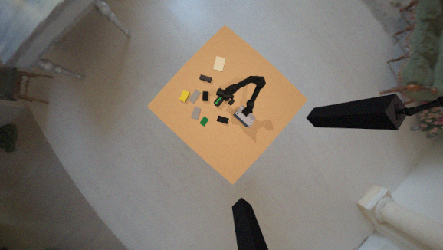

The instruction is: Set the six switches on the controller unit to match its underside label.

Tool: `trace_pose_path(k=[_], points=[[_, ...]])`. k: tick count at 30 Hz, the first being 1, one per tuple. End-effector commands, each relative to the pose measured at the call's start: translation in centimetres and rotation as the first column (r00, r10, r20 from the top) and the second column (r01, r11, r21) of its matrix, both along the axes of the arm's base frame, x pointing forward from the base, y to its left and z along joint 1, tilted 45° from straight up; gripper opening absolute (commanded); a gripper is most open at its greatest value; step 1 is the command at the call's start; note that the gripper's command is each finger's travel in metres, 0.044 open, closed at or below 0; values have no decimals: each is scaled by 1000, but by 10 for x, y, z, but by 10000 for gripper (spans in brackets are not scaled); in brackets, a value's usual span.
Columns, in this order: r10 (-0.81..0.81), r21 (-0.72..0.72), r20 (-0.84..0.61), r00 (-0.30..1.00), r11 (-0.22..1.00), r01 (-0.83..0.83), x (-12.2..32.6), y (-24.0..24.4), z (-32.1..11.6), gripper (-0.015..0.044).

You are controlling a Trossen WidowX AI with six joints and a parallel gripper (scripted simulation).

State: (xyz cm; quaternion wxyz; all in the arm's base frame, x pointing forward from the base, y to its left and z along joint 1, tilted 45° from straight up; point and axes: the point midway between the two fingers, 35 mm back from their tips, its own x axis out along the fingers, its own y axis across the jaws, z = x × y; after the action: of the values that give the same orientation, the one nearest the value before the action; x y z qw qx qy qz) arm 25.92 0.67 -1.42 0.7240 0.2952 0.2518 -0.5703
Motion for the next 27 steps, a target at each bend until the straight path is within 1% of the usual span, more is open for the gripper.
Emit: trace_pose_path(k=[1,7,27], points=[[25,-7,27,999,1000,-25,-15,-10,0,0],[48,-13,59,997,999,-47,-33,-22,-1,0],[48,-10,57,997,999,-47,-31,-42,-23,0]])
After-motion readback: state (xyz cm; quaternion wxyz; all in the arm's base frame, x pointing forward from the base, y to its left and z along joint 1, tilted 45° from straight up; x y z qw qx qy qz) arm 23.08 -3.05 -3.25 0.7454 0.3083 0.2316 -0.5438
